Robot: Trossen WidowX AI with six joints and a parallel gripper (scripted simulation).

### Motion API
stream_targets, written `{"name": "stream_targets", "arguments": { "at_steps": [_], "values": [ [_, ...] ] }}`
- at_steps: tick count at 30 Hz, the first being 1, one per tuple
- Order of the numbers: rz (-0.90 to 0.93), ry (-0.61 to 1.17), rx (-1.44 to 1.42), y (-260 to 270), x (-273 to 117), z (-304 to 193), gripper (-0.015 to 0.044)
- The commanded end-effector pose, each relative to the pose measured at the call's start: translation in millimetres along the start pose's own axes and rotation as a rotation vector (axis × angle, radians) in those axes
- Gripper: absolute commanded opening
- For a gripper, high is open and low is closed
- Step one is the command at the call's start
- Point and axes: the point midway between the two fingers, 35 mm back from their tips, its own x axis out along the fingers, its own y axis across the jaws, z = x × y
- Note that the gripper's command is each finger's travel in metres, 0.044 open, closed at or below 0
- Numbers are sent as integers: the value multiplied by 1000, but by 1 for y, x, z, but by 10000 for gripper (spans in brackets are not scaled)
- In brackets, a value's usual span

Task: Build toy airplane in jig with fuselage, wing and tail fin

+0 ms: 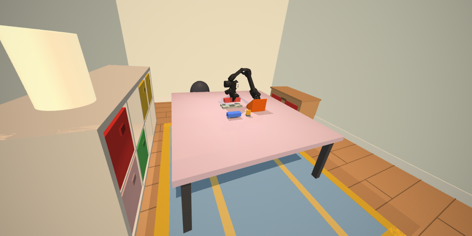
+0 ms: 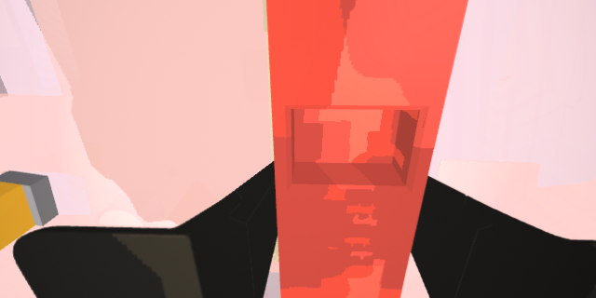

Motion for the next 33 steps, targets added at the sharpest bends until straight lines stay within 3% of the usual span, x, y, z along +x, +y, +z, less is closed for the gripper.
{"name": "stream_targets", "arguments": {
  "at_steps": [1, 33],
  "values": [
    [-3, -4, -3, 0, 0, 0, 196],
    [-5, -4, -3, -1, 39, 1, 196]
  ]
}}
